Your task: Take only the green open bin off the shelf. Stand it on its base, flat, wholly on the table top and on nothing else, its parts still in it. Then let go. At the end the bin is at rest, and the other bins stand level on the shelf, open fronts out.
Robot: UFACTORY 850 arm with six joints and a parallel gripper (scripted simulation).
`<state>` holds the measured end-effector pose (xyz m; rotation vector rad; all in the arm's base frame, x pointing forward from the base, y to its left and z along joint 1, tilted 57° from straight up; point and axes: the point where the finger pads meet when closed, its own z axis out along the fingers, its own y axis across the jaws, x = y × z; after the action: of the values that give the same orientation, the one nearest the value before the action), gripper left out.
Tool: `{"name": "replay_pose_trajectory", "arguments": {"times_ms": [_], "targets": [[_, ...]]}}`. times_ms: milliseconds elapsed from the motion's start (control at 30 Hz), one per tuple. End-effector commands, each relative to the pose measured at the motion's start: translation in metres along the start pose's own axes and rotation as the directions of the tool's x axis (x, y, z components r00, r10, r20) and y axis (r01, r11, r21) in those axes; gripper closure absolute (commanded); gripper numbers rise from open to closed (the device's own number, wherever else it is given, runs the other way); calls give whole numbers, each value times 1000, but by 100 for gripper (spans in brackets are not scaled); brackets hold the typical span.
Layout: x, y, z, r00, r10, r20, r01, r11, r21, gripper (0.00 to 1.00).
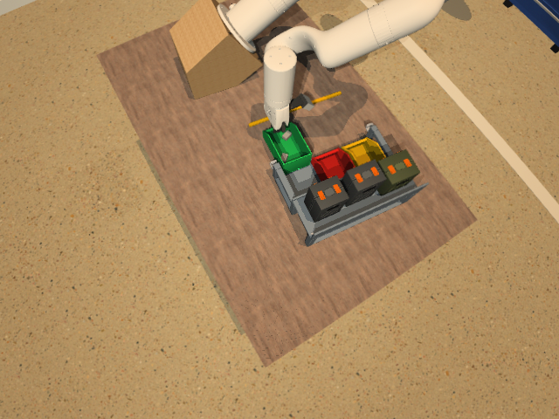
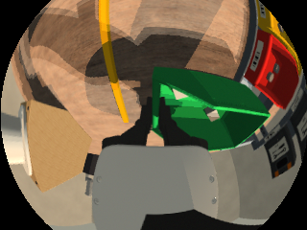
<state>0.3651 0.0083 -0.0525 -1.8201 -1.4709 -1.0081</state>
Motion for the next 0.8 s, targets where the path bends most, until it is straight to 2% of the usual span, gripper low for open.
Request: {"name": "replay_pose_trajectory", "arguments": {"times_ms": [0, 733, 767], "targets": [[0, 1, 0, 1000, -1, 0, 1, 1000, -1, 100], [0, 1, 7, 1000, 0, 0, 0, 1000, -1, 100], [0, 1, 7, 1000, -1, 0, 1, 1000, -1, 0]]}}
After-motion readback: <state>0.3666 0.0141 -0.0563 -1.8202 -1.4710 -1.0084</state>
